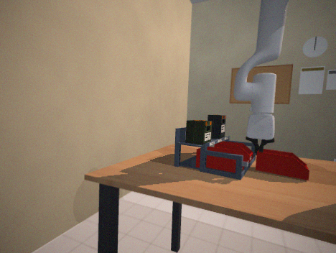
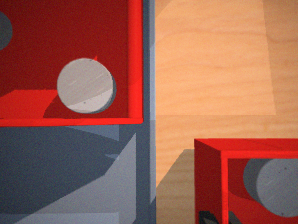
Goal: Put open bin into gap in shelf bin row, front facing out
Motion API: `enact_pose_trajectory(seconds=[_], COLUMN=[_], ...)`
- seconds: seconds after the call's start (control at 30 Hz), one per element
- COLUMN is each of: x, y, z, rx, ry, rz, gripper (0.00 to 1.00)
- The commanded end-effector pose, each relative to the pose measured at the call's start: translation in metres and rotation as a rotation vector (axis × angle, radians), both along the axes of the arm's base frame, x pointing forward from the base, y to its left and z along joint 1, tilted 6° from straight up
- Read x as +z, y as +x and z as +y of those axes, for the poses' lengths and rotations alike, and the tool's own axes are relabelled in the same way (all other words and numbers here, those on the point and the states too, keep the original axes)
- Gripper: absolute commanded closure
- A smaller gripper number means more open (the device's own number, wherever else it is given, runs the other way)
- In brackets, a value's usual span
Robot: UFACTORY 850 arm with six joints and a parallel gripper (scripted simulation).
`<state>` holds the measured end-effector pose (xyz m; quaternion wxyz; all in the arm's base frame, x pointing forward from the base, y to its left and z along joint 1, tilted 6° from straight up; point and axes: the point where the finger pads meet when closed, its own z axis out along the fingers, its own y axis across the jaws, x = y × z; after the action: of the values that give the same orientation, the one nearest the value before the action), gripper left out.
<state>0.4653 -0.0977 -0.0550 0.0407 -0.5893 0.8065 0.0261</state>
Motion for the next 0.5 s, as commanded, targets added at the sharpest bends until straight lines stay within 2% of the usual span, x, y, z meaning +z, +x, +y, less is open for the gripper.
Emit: enact_pose_trajectory(seconds=[0.0,0.47], x=[0.0037,0.0085], y=[0.0008,0.0007], z=[-0.0006,-0.001], rx=[0.0,0.0], ry=[0.0,0.0], rz=[-0.001,0.0], gripper=[1.0,1.0])
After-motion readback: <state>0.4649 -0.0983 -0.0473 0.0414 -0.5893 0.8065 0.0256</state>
